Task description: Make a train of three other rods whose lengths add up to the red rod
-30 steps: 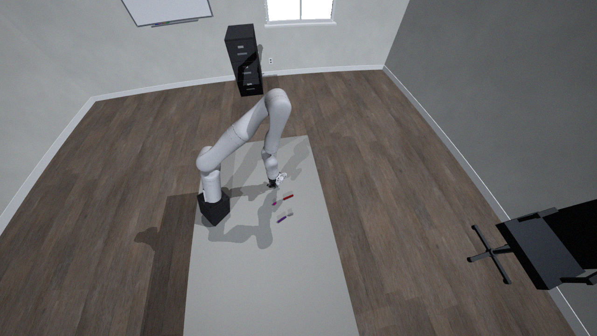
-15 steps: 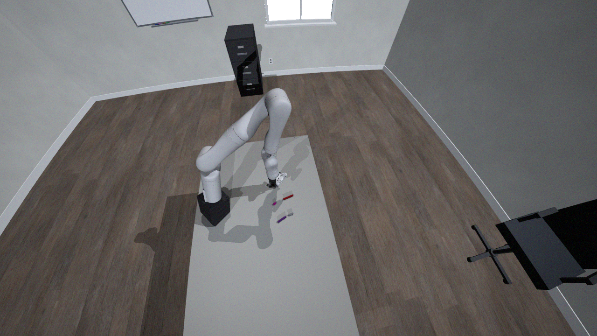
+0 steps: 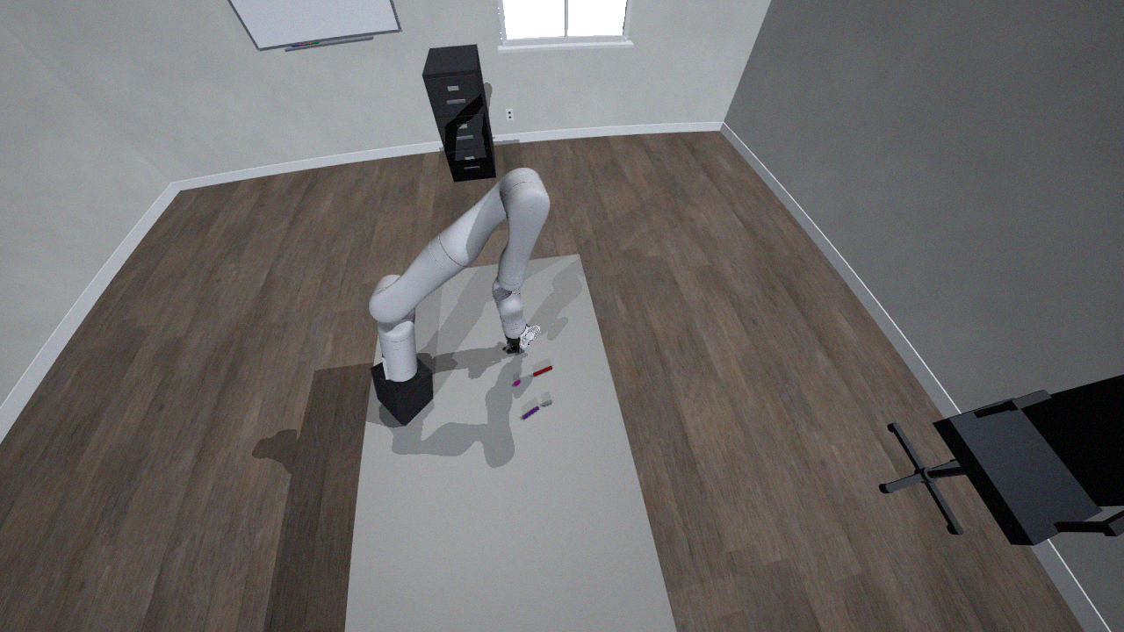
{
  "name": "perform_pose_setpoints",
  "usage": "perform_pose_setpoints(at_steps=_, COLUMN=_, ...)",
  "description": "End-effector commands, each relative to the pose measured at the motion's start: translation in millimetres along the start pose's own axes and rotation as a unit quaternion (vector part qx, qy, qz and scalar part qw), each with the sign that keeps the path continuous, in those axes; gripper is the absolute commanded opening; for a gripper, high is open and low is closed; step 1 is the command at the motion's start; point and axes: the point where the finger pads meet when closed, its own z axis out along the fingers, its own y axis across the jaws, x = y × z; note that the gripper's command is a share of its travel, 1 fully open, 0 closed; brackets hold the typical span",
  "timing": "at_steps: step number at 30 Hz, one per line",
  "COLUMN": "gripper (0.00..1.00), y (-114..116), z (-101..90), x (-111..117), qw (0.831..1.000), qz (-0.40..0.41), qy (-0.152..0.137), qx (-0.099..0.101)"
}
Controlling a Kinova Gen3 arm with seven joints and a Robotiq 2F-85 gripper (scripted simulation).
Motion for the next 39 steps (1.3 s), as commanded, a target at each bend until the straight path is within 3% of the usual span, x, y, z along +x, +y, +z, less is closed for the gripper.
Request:
perform_pose_setpoints(at_steps=1, gripper=0.05, y=0.6, z=3.1, x=-1.3, qw=1.0, qz=0.0, qy=-0.001, qx=-0.001)
perform_pose_setpoints(at_steps=39, gripper=0.05, y=0.6, z=8.2, x=-1.3, qw=1.0, qz=0.0, qy=-0.001, qx=-0.001)
